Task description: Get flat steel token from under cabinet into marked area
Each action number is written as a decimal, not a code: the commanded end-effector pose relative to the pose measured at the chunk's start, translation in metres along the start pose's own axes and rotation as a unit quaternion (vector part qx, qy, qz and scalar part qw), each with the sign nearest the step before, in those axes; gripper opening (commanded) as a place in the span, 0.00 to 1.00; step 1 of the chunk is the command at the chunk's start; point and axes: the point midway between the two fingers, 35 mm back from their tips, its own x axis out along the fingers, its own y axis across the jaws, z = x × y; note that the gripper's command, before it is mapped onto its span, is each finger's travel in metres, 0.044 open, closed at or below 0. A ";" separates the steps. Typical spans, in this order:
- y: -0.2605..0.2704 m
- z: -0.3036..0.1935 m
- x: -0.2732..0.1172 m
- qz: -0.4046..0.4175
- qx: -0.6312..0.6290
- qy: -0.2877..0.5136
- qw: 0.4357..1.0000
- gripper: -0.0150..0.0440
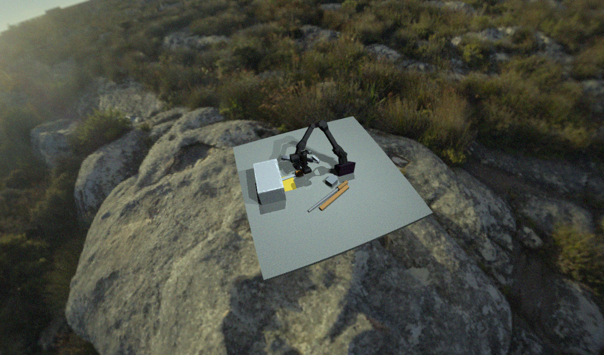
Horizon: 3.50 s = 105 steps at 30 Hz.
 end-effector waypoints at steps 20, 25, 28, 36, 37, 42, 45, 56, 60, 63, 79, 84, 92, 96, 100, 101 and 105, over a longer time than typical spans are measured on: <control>0.000 0.026 -0.001 0.000 0.004 -0.002 1.000 0.25; 0.000 0.031 -0.001 0.000 0.004 -0.002 1.000 0.25; 0.000 0.034 -0.001 0.000 0.004 -0.002 1.000 0.25; 0.000 0.042 -0.001 0.000 0.004 -0.002 1.000 0.25; 0.000 0.043 -0.001 0.000 0.004 -0.002 1.000 0.25; 0.000 0.048 -0.001 0.000 0.005 -0.002 1.000 0.25; 0.000 0.051 -0.001 0.000 0.005 -0.002 1.000 0.25; 0.000 0.061 -0.001 0.000 0.005 -0.003 1.000 0.25; 0.000 0.064 -0.001 0.000 0.005 -0.003 1.000 0.25; 0.000 0.067 -0.002 0.000 0.005 -0.003 1.000 0.25; 0.000 0.081 -0.002 0.000 0.005 -0.003 1.000 0.25; 0.000 0.085 -0.002 0.000 0.005 -0.003 1.000 0.25; 0.000 0.092 -0.002 0.000 0.006 -0.003 1.000 0.25; 0.000 0.095 -0.002 0.000 0.006 -0.004 1.000 0.25; 0.001 0.098 -0.002 0.000 0.006 -0.004 1.000 0.25; 0.001 0.098 -0.002 0.000 0.006 -0.004 1.000 0.25; 0.005 0.098 -0.001 0.000 0.006 -0.004 1.000 0.25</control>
